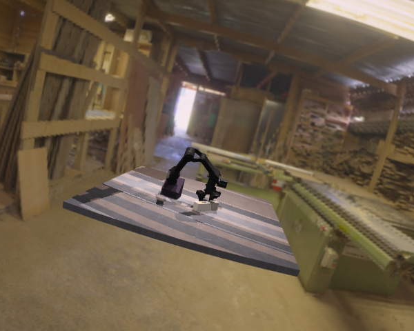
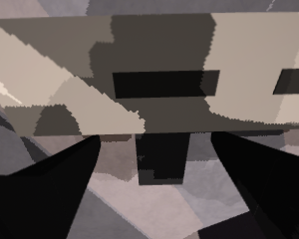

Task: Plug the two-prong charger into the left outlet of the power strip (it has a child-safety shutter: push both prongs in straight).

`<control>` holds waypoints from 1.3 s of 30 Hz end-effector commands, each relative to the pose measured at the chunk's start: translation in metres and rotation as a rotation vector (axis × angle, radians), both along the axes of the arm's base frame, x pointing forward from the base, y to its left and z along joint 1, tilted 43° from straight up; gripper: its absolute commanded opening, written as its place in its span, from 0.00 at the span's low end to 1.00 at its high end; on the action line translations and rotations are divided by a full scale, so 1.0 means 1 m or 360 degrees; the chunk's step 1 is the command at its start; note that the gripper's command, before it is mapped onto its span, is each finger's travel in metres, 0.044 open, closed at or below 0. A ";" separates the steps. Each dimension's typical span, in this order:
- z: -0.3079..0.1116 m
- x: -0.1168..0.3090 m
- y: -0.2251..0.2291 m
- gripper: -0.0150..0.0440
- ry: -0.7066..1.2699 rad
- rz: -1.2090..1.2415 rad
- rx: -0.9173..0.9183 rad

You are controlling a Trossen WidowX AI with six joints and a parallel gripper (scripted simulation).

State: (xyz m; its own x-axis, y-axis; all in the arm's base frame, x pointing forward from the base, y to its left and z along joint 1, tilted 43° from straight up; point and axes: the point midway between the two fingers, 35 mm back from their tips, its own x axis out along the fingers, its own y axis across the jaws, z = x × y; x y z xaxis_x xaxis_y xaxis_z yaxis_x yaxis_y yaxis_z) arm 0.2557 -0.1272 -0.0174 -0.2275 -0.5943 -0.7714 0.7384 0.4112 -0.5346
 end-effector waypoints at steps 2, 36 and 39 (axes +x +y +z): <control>-0.001 -0.004 0.001 1.00 -0.0001 -0.0004 -0.0017; -0.018 -0.025 0.027 1.00 -0.0011 -0.0002 -0.0026; -0.021 -0.029 0.030 1.00 -0.0011 -0.0002 -0.0025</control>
State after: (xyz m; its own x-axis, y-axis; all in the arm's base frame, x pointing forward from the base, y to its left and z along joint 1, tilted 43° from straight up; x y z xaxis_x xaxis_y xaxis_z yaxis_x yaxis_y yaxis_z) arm 0.2334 -0.1021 -0.0336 -0.2181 -0.6112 -0.7608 0.7427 0.4018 -0.5357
